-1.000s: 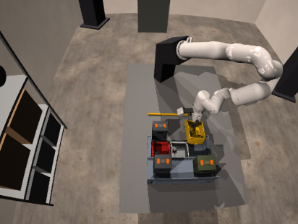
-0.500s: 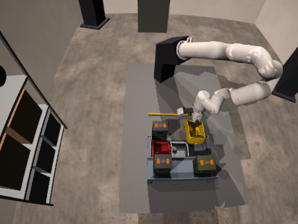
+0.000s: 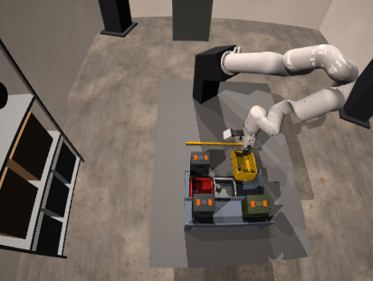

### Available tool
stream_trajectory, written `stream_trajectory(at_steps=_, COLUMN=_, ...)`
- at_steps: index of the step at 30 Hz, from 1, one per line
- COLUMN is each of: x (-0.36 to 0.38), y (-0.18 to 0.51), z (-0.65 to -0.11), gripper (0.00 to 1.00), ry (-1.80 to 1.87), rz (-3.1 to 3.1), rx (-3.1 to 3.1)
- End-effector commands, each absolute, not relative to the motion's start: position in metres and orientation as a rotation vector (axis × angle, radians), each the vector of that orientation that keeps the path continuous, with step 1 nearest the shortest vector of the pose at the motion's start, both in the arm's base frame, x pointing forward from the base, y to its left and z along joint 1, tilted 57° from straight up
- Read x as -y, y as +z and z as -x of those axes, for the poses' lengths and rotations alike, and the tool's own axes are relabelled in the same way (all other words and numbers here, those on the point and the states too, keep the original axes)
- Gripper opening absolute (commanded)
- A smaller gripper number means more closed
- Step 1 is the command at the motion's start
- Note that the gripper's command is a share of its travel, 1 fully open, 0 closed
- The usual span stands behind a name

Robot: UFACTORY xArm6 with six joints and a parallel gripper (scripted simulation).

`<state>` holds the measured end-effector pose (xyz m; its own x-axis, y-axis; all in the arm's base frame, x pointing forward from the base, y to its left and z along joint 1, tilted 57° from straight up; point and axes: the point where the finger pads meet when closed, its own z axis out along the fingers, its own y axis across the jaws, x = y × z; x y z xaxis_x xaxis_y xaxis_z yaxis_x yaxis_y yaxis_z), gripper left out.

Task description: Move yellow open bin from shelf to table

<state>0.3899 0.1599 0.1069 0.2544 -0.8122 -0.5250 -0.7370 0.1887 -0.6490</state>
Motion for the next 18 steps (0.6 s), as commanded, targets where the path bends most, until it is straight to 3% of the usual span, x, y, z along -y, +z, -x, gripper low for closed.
stream_trajectory(at_steps=1, x=-0.157, y=0.111, z=-0.386, gripper=1.00, ry=-0.093, rz=1.558, rx=-1.492)
stream_trajectory(at_steps=18, x=-0.138, y=0.130, z=-0.364, gripper=1.00, ry=-0.093, rz=1.557, rx=-1.492)
